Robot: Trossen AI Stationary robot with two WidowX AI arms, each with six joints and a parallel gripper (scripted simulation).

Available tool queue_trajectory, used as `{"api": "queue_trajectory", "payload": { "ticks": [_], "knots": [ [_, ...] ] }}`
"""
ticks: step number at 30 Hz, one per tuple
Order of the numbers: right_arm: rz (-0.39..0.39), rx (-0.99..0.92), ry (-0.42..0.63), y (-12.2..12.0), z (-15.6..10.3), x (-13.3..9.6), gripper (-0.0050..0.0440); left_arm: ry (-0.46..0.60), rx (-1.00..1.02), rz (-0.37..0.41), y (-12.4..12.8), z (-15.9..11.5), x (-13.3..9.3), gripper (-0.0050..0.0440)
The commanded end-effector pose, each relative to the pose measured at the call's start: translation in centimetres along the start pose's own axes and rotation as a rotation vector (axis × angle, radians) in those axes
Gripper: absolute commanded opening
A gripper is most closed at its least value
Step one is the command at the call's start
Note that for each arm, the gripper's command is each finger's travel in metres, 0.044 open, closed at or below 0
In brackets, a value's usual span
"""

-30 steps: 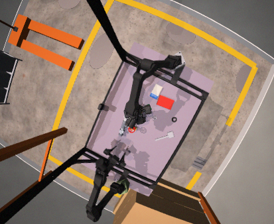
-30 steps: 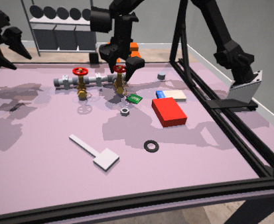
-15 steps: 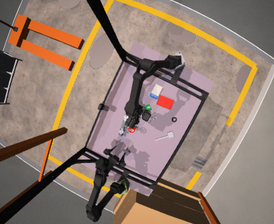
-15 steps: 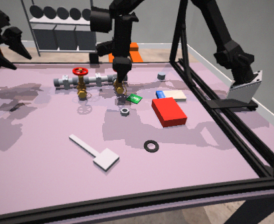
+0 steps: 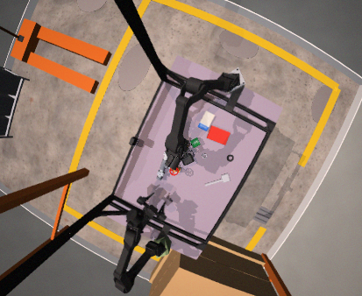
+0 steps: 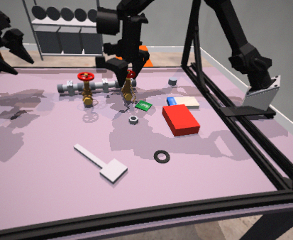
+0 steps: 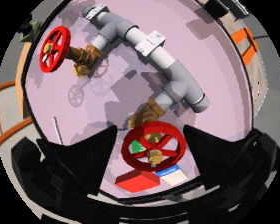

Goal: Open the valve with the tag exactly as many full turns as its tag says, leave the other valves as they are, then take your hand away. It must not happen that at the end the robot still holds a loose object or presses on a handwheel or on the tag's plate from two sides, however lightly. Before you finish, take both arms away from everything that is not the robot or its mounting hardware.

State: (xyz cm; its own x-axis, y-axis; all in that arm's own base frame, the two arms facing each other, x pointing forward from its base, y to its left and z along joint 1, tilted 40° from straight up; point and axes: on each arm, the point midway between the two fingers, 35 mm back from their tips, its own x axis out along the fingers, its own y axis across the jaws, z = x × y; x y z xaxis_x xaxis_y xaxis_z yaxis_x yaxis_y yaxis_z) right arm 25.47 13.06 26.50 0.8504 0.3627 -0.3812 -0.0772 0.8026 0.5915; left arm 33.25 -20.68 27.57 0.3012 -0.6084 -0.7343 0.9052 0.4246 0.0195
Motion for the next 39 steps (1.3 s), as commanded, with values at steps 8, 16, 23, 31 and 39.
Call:
{"api": "queue_trajectory", "payload": {
  "ticks": [8,16,23,31,39],
  "knots": [
    [0.0,0.0,0.0,0.0,0.0,0.0,0.04,0.0,0.025,0.0,0.07,0.01,-0.1,0.028],
    [0.0,0.0,0.0,0.0,0.0,0.0,0.04,0.0,0.025,0.0,0.07,0.01,-0.1,0.016],
    [0.0,0.0,0.0,0.0,0.0,0.0,0.04,0.0,0.025,0.0,0.07,0.01,-0.1,0.0064],
    [0.0,0.0,0.0,0.0,0.0,0.0,0.04,0.0,0.025,0.0,0.07,0.01,-0.1,0.0],
    [0.0,0.0,0.0,0.0,0.0,0.0,0.04,0.003,-0.224,0.001,0.04,-0.07,-0.04,0.0]
  ]
}}
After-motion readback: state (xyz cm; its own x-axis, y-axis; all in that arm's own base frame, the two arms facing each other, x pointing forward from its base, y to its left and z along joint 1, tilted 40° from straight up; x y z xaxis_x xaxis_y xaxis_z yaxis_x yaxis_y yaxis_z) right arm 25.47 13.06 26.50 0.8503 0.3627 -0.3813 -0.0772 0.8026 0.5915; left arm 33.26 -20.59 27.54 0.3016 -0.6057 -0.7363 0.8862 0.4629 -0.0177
